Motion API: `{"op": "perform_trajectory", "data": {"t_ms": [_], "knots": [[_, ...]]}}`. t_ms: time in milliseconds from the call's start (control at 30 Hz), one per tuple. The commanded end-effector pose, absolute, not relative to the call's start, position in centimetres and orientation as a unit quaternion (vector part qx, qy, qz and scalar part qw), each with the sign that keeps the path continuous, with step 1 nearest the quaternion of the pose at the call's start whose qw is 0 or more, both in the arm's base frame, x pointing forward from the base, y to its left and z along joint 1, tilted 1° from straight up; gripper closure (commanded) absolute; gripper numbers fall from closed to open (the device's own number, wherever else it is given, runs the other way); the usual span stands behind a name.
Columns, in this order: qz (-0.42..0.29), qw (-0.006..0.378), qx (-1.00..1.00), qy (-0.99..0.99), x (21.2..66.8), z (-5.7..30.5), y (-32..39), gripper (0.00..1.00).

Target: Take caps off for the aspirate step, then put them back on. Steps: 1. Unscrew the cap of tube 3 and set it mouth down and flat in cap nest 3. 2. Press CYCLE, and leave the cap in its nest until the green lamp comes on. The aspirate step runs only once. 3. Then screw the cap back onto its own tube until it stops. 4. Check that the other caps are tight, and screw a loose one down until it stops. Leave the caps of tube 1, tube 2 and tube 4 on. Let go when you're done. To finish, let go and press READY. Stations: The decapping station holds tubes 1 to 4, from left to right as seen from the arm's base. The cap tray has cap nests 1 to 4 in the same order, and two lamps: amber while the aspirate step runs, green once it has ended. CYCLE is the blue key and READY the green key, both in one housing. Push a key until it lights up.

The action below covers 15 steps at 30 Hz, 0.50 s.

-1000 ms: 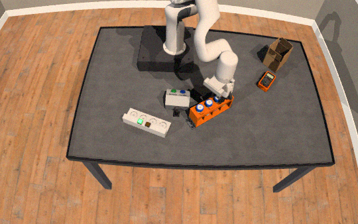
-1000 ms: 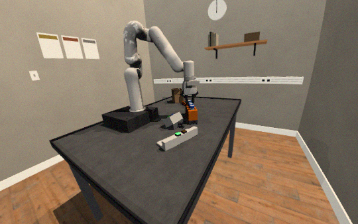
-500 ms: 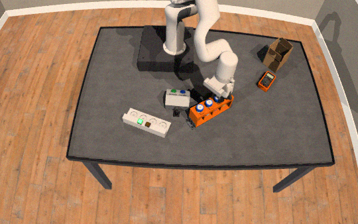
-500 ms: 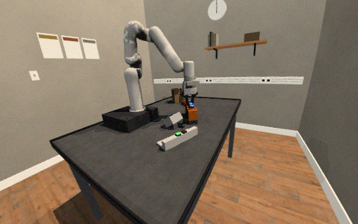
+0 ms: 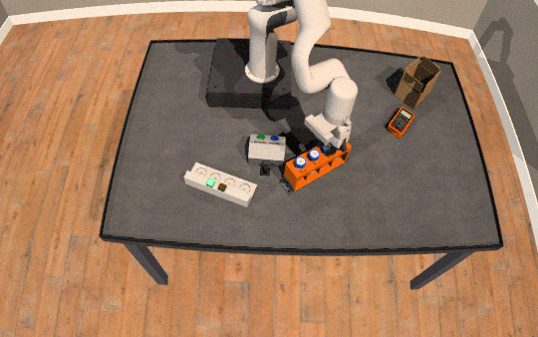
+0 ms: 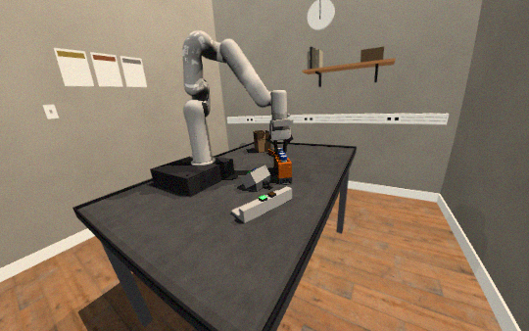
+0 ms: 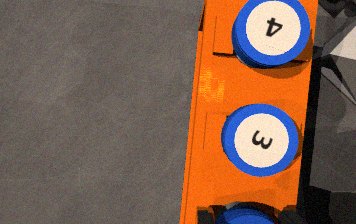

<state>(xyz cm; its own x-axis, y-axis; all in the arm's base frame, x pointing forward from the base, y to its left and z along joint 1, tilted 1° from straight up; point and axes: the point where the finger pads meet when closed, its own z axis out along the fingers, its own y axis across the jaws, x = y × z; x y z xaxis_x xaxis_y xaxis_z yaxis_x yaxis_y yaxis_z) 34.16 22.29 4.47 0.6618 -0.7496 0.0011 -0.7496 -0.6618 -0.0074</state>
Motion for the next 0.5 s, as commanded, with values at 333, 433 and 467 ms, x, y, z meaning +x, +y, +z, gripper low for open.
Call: {"op": "perform_trajectory", "data": {"t_ms": [333,433,467], "knots": [[-0.005,0.004,-0.851,0.526,34.27,4.57,22.36,1.00],[-0.005,0.004,-0.840,0.543,34.27,4.57,22.36,1.00],[-0.005,0.004,-0.834,0.551,34.27,4.57,22.36,1.00]]}}
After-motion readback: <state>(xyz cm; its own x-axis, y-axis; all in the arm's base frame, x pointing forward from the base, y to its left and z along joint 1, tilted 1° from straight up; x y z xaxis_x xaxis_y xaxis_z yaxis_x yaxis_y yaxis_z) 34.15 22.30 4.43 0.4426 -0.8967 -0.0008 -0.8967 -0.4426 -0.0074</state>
